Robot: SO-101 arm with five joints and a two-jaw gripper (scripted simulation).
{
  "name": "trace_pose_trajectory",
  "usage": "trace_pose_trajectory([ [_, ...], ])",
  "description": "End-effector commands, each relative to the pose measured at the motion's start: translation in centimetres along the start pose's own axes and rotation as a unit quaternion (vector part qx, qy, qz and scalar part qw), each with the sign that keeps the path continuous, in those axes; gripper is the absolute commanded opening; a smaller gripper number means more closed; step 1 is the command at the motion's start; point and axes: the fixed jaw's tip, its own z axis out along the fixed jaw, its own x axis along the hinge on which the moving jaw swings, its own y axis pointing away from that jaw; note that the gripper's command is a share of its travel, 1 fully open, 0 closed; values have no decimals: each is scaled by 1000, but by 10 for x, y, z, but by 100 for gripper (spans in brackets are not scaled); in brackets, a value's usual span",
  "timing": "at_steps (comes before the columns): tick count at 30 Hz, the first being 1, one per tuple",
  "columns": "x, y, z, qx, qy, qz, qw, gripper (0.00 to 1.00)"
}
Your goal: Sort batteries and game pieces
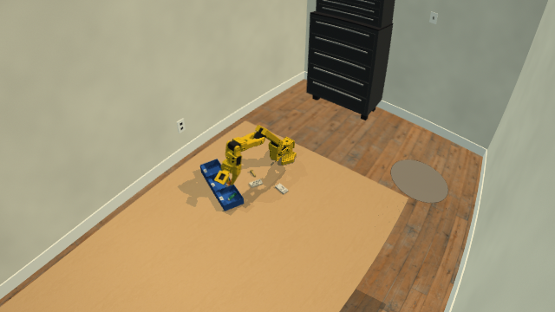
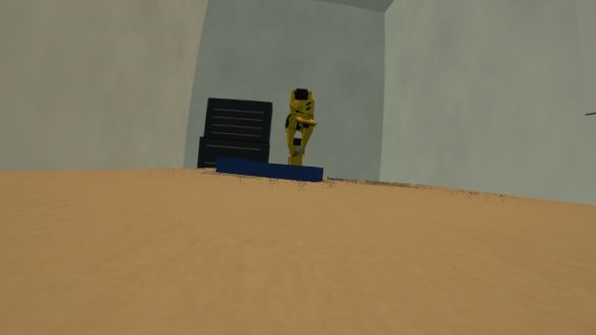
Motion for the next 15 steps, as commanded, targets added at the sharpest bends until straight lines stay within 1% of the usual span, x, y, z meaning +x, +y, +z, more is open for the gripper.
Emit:
trace_pose_trajectory([
  [1,-17,3,-10,5,-44,37,998,0],
  [7,-26,8,-9,2,-61,86,994,0],
  [15,-28,9,-9,1,-65,98,993,0],
])
